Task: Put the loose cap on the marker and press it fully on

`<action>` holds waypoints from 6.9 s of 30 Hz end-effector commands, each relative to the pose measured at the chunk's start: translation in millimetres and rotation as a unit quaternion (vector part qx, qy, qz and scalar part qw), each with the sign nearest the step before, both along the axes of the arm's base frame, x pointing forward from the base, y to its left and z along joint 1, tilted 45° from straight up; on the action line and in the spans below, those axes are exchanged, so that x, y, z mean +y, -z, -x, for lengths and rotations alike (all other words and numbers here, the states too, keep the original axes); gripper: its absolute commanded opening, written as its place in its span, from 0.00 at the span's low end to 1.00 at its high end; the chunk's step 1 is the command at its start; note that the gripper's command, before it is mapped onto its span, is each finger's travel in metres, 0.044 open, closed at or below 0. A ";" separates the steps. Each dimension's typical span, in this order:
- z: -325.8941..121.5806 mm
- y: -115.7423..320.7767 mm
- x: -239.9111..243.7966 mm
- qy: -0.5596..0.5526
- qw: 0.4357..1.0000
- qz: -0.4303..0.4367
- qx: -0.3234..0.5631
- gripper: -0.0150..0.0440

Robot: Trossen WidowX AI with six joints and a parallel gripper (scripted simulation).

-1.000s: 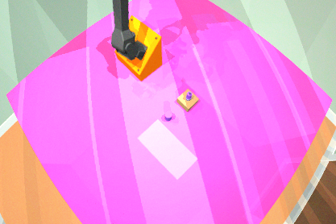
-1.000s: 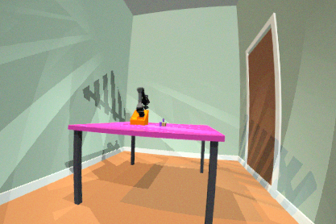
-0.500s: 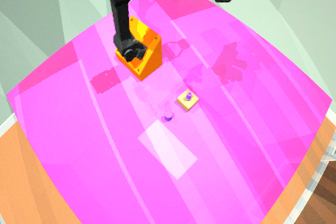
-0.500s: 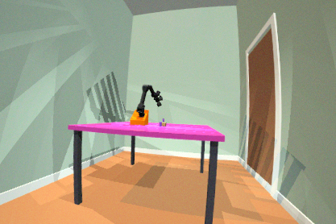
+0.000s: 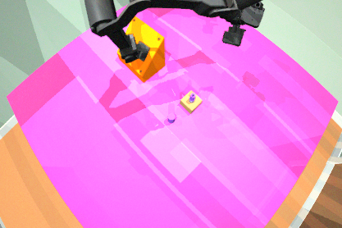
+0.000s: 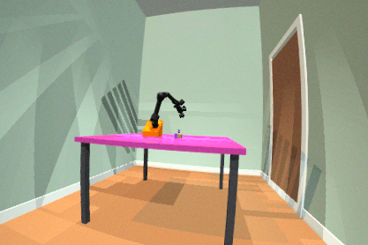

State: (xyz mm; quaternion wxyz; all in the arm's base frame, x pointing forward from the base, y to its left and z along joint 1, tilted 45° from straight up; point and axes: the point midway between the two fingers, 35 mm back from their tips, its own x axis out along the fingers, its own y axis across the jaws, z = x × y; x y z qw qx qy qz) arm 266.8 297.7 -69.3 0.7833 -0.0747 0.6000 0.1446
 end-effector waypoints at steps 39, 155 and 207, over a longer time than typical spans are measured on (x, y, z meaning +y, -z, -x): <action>4.1 -132.3 -384.5 0.061 0.886 0.443 0.125 0.68; -13.5 -94.6 -273.4 0.060 0.888 0.438 0.124 0.25; -11.9 -43.8 -316.2 0.061 0.887 0.440 0.124 0.25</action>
